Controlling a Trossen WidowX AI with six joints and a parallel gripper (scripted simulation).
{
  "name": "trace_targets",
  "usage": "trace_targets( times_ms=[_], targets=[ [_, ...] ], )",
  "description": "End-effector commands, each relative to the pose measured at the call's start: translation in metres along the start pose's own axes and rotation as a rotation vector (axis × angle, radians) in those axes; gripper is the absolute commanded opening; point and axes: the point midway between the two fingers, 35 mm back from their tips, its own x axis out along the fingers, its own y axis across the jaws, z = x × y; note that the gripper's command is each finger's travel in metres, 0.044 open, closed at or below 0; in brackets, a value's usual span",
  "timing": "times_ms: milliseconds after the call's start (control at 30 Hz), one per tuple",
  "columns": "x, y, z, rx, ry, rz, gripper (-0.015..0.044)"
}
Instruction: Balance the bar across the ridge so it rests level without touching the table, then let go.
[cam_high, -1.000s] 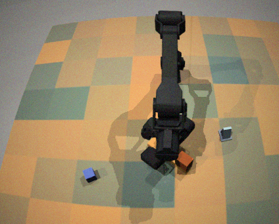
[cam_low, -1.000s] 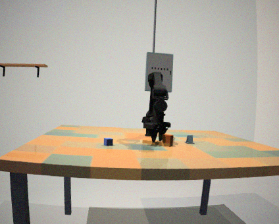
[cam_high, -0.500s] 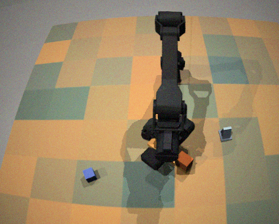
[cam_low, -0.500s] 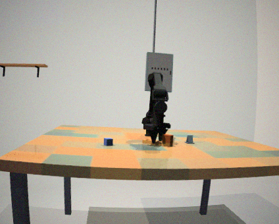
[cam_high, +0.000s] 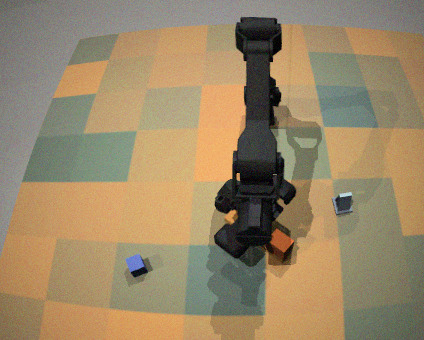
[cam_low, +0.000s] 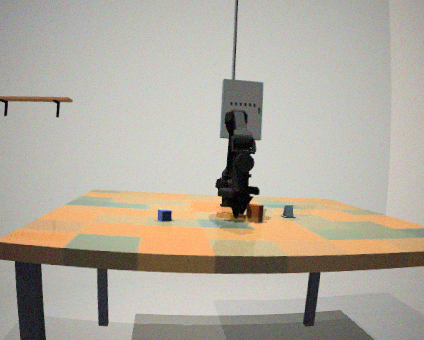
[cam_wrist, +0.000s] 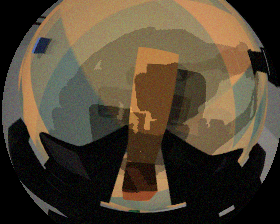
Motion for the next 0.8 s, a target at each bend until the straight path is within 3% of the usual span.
trace_targets(
  times_ms=[0, 133, 767],
  targets=[
    [0.000, 0.000, 0.000, 0.000, 0.000, 0.000, 0.0098],
    [-0.006, 0.001, -0.001, 0.000, 0.000, 0.000, 0.0000],
    [-0.054, 0.003, -0.002, 0.003, -0.001, 0.001, 0.0000]
  ],
)
